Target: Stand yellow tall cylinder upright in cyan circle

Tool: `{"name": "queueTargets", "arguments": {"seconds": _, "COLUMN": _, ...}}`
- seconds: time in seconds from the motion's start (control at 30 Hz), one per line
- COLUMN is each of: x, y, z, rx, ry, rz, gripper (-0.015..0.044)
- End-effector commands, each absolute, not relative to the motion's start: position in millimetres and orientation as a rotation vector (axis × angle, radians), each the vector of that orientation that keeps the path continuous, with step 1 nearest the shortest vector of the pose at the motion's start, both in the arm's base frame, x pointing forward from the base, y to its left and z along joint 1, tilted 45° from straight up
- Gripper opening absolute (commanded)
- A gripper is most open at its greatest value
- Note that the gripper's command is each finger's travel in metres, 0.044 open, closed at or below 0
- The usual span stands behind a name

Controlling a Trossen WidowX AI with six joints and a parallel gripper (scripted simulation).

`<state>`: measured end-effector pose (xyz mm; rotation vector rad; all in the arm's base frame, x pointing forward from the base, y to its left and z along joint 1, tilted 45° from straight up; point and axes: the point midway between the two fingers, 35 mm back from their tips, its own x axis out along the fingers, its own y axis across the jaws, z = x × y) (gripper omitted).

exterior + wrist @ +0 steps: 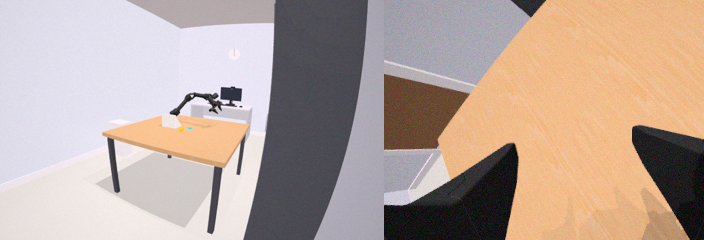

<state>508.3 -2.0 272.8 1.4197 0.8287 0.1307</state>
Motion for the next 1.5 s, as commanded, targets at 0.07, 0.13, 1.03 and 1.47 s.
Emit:
{"name": "queueTargets", "arguments": {"seconds": 0.07, "x": 498, "y": -52, "z": 210, "rx": 1.409, "ry": 0.897, "rz": -0.041, "gripper": 0.0309}}
{"name": "queueTargets", "arguments": {"seconds": 0.13, "x": 492, "y": -66, "z": 194, "rx": 1.406, "ry": 0.919, "rz": -0.087, "gripper": 0.0309}}
{"name": "queueTargets", "arguments": {"seconds": 1.03, "x": 336, "y": -187, "z": 18, "rx": 1.465, "ry": 1.331, "rz": -0.500, "gripper": 0.0309}}
{"name": "queueTargets", "arguments": {"seconds": 1.47, "x": 242, "y": -191, "z": -24, "rx": 1.581, "ry": 1.567, "rz": -0.514, "gripper": 0.0309}}
